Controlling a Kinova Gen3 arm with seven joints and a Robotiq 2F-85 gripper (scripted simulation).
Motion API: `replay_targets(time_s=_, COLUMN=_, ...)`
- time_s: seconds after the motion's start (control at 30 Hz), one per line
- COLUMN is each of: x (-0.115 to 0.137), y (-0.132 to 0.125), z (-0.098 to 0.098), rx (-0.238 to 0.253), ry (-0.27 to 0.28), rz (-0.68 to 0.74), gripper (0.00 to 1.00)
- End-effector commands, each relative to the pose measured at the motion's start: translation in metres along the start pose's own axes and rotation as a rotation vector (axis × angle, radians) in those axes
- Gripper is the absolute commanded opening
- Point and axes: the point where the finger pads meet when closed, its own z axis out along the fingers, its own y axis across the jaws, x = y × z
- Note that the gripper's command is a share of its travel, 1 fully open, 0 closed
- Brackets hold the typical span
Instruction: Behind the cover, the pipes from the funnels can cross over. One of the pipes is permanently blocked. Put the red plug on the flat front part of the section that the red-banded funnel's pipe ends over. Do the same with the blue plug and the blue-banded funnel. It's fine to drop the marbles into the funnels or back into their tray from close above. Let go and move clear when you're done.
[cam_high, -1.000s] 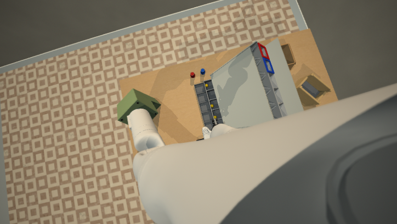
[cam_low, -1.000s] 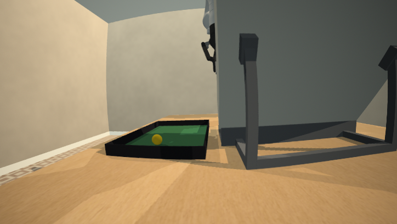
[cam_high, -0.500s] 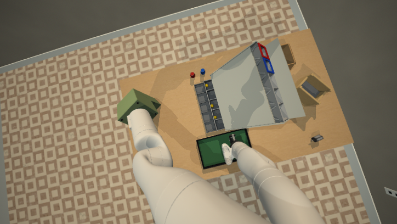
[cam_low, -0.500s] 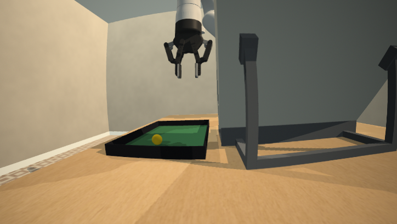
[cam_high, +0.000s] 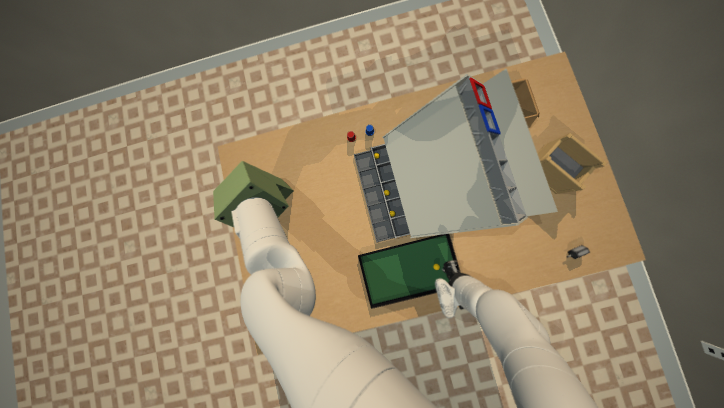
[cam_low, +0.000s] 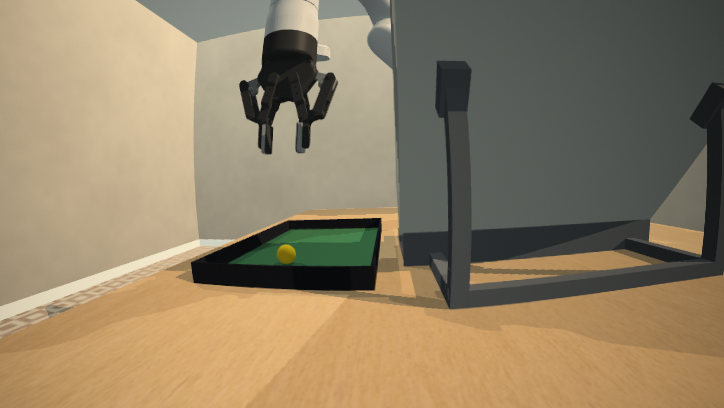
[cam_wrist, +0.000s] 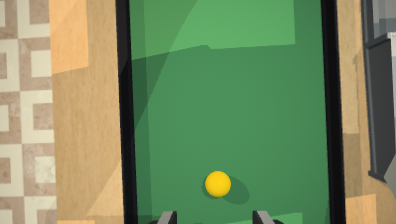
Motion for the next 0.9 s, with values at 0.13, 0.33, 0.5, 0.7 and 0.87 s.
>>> replay_targets(time_s=0.13, x=-0.005, y=0.0, z=0.006, rx=-0.012, ry=0.014, rz=0.002, gripper=0.5)
replay_targets(time_s=0.33, x=-0.002, y=0.005, z=0.08, rx=-0.014, ry=0.008, rz=-0.003, gripper=0.5)
replay_targets(time_s=0.5, x=-0.001, y=0.006, z=0.108, rx=-0.014, ry=0.008, rz=-0.003, gripper=0.5)
replay_targets(time_s=0.7, x=-0.001, y=0.007, z=0.115, rx=-0.014, ry=0.008, rz=-0.003, gripper=0.5)
replay_targets(time_s=0.87, x=-0.001, y=0.007, z=0.116, rx=-0.018, ry=0.021, rz=-0.008, gripper=0.5)
